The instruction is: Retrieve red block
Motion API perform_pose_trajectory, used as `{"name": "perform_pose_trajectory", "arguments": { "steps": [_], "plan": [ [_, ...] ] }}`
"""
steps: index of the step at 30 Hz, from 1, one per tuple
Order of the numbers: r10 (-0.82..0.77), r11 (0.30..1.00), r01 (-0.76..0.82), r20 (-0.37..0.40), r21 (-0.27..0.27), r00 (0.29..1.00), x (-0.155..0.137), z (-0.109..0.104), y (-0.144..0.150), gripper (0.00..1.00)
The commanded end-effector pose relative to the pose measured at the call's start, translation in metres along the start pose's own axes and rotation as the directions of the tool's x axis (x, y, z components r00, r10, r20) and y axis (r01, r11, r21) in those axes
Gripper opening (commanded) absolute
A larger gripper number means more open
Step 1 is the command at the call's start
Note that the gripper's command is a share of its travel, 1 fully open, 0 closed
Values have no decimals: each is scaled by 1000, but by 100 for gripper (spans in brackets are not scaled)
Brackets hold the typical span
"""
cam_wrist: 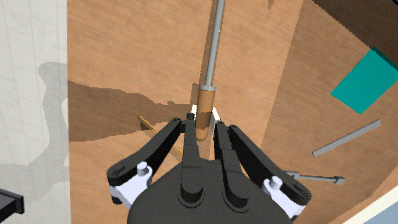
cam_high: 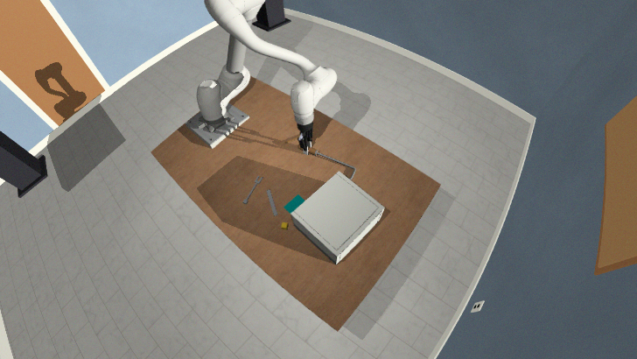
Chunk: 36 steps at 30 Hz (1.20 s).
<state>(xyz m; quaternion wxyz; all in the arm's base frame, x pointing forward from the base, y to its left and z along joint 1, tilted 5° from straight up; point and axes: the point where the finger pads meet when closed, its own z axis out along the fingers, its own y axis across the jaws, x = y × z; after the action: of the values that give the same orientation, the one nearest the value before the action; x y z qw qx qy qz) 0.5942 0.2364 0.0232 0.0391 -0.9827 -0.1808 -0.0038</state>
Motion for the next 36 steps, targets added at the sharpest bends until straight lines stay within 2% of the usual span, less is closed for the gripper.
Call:
{"name": "perform_pose_trajectory", "arguments": {
  "steps": [1, 36],
  "plan": [
    [17, 1000, -17, 0, 0, 1000, -4, 0, 6, 0],
    [225, 974, -225, 0, 0, 974, -56, 0, 78, 0]
  ]
}}
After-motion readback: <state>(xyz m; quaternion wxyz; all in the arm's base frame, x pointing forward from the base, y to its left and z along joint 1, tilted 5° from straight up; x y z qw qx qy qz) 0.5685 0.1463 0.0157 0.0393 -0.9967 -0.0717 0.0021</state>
